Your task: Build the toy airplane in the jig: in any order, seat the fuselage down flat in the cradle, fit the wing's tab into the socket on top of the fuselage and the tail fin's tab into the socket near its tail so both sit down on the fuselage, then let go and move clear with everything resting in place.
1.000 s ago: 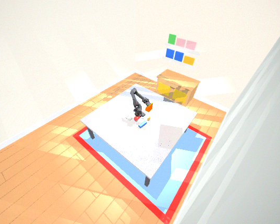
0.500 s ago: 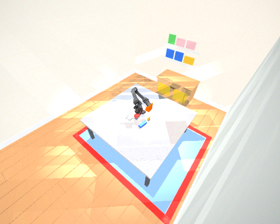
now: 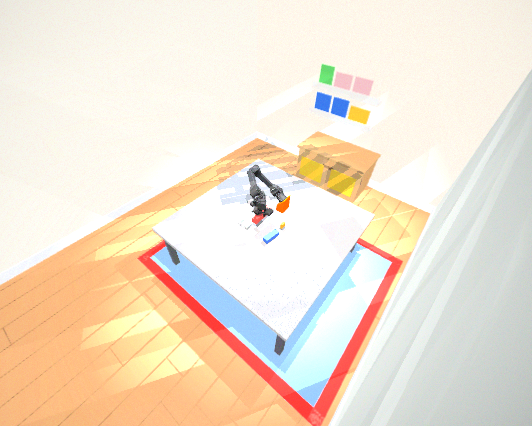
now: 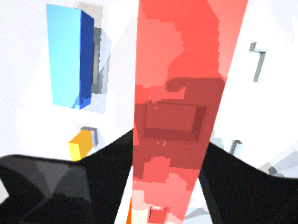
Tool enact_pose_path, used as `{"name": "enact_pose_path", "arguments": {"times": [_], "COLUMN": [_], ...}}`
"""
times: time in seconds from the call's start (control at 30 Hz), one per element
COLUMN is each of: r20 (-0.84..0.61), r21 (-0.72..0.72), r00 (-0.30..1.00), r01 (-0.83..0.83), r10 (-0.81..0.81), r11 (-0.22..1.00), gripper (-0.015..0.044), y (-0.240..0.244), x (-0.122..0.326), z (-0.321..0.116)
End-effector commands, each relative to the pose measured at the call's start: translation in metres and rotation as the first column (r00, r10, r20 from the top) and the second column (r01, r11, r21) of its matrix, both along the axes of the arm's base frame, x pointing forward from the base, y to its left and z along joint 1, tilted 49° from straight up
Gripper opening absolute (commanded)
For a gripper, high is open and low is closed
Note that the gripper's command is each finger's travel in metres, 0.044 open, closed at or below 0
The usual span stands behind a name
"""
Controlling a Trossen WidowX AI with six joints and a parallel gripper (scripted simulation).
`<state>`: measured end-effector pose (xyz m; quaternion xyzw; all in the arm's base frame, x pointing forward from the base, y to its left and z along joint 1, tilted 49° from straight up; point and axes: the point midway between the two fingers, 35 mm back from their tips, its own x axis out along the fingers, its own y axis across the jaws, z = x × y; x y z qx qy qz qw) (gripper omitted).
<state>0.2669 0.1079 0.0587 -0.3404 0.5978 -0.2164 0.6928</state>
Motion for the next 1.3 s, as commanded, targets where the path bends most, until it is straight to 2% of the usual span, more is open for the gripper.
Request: {"name": "enact_pose_path", "arguments": {"times": [0.0,1.27], "r20": [-0.007,-0.075], "r21": [-0.001,-0.045], "r00": [1.0,0.994], "r01": [-0.015,-0.081], "r10": [0.015,0.077], "r11": [1.0,0.996], "gripper": [0.0,0.0], "y": [-0.011,-0.121], "x": [0.004,0.012], "z": [0.006,0.052]}}
